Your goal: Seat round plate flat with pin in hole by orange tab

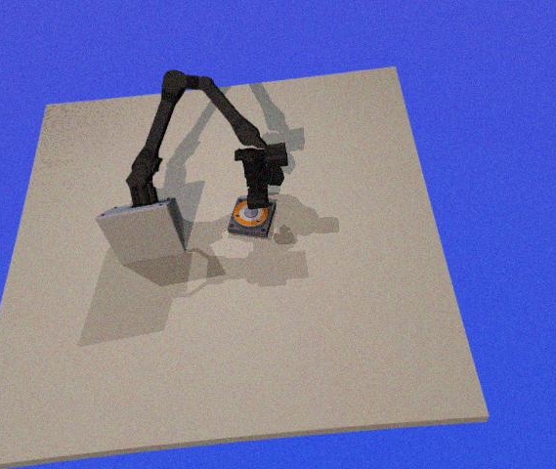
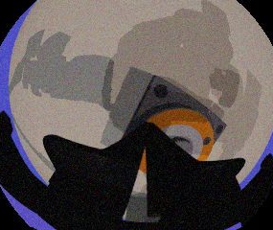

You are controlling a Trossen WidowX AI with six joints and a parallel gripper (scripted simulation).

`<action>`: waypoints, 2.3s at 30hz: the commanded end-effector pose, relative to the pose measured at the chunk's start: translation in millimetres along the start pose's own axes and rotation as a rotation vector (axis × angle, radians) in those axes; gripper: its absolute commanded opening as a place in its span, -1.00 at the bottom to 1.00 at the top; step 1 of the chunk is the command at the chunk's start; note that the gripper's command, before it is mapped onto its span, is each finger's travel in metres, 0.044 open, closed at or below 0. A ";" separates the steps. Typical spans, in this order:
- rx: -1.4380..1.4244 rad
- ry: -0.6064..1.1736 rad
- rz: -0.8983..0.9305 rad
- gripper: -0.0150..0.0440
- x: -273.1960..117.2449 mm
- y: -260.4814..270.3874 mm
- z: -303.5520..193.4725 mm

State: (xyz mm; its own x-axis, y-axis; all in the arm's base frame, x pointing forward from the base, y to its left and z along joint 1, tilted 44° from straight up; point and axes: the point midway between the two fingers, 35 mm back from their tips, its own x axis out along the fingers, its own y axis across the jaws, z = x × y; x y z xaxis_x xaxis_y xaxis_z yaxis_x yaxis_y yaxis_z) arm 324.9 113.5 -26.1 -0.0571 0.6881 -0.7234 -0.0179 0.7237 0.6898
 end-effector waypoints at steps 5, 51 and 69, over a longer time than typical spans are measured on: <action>0.004 0.017 0.008 -0.49 3.9 5.7 -9.4; 0.005 0.018 0.008 -0.49 2.8 9.4 -34.1; 0.005 0.018 0.008 -0.49 1.5 6.9 -48.6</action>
State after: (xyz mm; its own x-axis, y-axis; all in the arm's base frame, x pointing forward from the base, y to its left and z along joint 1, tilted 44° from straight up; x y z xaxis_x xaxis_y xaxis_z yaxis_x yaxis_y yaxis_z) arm 283.4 118.7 -18.6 -0.0663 0.6967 -0.7143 -0.0173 0.7150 0.6990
